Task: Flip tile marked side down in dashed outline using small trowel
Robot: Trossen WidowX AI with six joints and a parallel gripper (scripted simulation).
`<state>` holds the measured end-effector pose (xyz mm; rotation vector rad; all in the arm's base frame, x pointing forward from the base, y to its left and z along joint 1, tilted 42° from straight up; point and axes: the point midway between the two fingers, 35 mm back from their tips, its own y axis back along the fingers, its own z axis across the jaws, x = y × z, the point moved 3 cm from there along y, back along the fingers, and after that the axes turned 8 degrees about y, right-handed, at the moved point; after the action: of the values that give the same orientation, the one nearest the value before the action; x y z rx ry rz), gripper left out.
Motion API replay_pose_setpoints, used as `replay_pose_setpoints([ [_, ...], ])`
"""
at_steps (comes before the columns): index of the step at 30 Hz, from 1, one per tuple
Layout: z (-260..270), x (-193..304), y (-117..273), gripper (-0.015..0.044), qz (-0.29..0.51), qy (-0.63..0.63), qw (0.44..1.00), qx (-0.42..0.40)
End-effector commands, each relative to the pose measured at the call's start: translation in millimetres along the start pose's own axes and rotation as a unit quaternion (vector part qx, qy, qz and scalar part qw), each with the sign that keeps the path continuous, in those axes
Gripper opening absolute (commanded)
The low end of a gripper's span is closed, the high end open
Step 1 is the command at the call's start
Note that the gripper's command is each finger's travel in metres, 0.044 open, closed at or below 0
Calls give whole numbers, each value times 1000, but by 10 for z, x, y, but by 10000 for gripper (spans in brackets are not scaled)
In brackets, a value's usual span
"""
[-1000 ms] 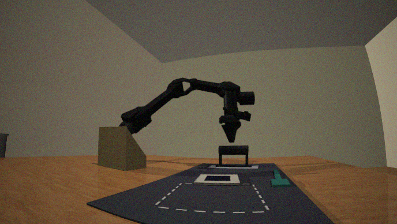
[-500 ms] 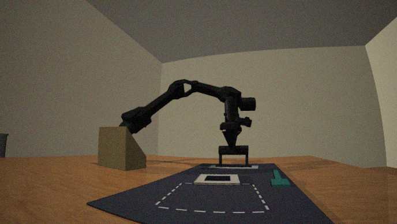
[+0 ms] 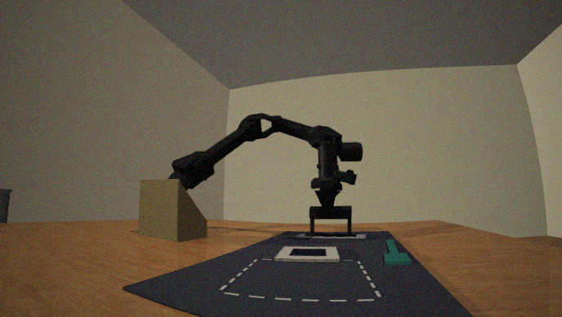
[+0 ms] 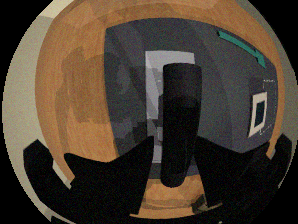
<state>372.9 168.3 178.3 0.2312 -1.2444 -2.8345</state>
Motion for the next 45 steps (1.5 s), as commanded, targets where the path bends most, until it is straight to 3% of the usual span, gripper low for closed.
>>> replay_pose_setpoints([
  [1,-10,6,-12,164,1,-4,1000,1],
  [6,-10,6,-12,131,1,-4,1000,1],
  [20,-9,6,-12,130,1,6,1000,1],
  [32,-9,6,-12,130,1,183,983,1],
  [45,-9,6,-13,130,2,370,929,0],
])
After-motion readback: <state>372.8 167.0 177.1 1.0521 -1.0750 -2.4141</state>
